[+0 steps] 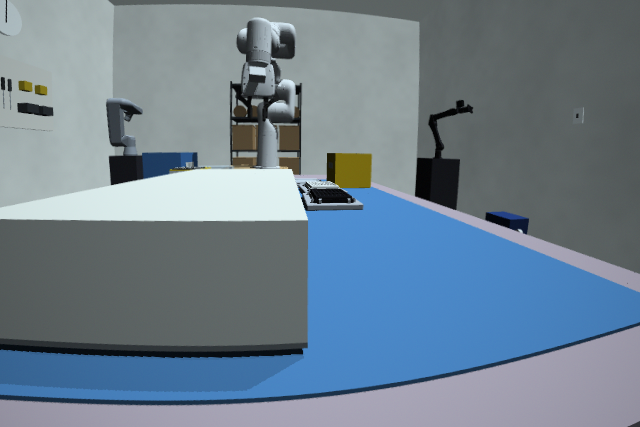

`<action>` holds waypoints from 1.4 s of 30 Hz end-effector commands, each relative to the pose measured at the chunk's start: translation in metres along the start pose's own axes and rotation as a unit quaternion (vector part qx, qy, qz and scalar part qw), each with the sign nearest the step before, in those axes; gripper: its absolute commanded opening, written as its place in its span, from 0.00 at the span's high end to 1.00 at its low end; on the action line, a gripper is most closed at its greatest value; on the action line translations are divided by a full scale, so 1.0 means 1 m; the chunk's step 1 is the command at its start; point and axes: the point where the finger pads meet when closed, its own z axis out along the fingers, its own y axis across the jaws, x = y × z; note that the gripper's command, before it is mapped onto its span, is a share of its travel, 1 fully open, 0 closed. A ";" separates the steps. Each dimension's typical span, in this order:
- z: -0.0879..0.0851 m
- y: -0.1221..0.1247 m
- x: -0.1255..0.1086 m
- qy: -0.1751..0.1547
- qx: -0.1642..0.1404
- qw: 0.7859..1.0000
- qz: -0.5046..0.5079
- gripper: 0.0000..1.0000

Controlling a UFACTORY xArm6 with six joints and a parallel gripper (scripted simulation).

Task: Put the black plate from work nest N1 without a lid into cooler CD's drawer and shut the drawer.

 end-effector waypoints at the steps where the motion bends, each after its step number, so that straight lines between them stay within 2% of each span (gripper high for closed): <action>1: 0.013 0.003 0.014 0.003 0.001 0.998 -0.066 0.79; 6: 0.034 0.005 0.028 0.004 0.001 0.989 -0.149 0.79; 8: 0.034 0.005 0.028 0.004 0.001 0.989 -0.149 0.79; 12: 0.050 0.008 0.040 0.004 0.001 0.977 -0.215 0.79; 23: 0.094 0.014 0.072 0.004 0.000 0.921 -0.389 0.79; 25: 0.094 0.014 0.072 0.004 0.000 0.921 -0.389 0.79; 32: 0.096 0.014 0.074 0.004 0.000 0.870 -0.494 0.79; 40: 0.097 0.014 0.074 0.004 -0.001 0.796 -0.605 0.79; 42: 0.097 0.014 0.074 0.004 -0.001 0.796 -0.605 0.79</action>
